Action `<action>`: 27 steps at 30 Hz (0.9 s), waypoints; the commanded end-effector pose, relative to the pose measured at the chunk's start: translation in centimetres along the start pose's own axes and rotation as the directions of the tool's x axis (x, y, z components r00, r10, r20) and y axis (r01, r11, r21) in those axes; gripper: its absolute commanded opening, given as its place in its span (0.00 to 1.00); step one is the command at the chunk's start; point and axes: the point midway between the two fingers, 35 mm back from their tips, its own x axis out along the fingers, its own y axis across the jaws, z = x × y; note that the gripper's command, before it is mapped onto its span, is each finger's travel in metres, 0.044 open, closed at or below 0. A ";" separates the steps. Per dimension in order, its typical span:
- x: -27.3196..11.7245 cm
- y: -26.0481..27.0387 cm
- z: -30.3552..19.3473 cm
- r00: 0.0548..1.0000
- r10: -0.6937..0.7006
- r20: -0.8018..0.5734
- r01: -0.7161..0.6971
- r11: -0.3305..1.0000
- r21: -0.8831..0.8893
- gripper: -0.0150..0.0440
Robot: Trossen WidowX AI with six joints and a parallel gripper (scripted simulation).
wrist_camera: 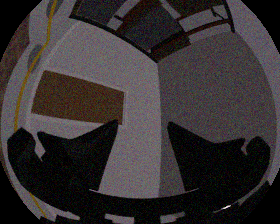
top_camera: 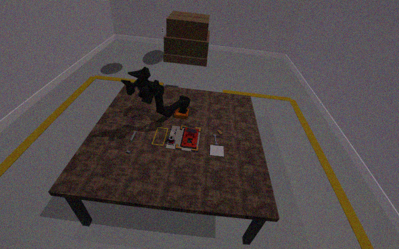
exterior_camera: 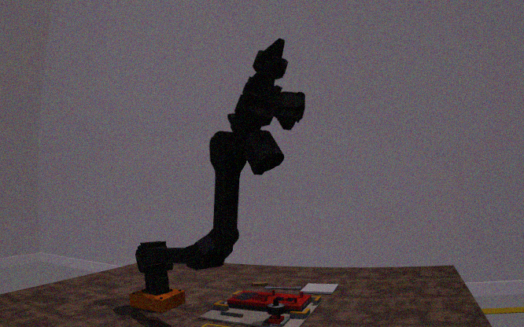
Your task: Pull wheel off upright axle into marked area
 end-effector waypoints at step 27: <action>-7.2 -13.7 -26.5 0.758 -0.473 -0.448 0.355 0.876 -0.325 0.76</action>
